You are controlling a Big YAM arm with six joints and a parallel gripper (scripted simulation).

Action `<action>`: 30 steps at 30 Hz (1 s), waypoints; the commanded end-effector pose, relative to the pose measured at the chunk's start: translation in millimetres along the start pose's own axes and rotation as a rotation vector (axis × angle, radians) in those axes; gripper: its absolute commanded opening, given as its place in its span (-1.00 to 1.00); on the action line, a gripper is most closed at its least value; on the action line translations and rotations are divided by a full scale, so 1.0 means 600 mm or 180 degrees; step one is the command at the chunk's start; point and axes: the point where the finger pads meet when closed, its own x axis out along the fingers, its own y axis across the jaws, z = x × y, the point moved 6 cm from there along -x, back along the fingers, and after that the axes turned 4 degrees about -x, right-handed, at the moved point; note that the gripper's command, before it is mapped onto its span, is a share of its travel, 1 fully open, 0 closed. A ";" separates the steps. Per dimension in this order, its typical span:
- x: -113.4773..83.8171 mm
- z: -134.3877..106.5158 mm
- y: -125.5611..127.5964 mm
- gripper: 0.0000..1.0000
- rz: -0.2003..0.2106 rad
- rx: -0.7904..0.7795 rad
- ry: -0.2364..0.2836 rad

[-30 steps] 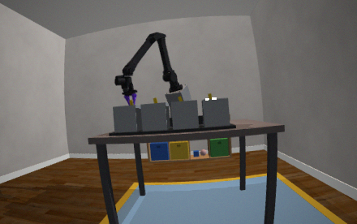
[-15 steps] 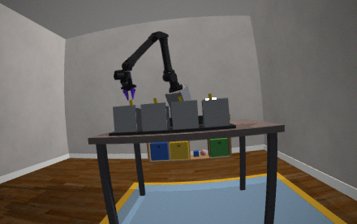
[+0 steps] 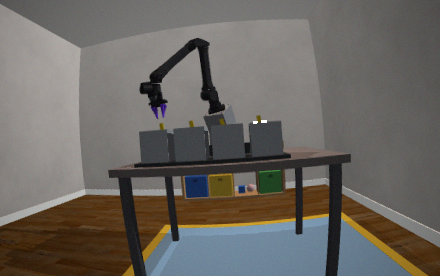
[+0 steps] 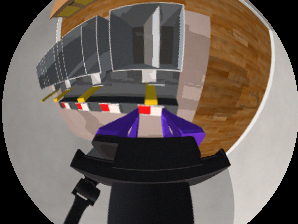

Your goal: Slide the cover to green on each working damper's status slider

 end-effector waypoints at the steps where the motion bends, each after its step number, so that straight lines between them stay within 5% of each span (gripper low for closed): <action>1: 0.007 -0.001 -0.003 -0.28 0.0051 -0.0028 0.0037; 6: -0.010 0.041 -0.007 -0.28 -0.0044 -0.0021 -0.0029; 18: -0.046 0.234 0.031 -0.28 -0.0395 -0.0011 -0.0046; 23: -0.047 0.242 0.033 -0.28 -0.0409 -0.0010 -0.0047; 24: -0.021 0.200 0.031 -0.28 -0.0355 0.0072 0.0108; 30: -0.022 0.213 0.037 -0.28 -0.0362 0.0029 0.0050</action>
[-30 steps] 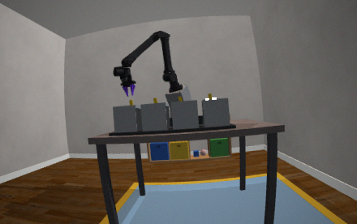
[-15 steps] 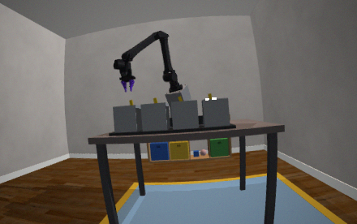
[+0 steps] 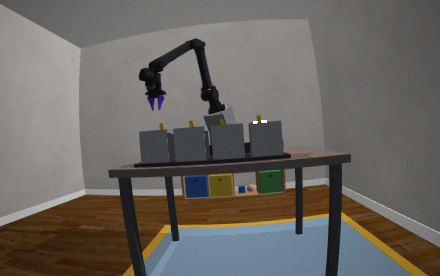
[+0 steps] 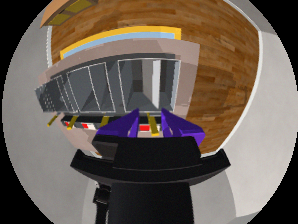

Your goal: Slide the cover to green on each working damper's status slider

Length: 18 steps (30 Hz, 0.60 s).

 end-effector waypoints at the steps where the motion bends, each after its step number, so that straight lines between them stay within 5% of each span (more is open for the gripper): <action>1: 0.024 0.005 0.010 -0.28 0.0059 0.0015 0.0057; 18: 0.023 0.000 0.001 -0.28 0.0041 0.0044 0.0067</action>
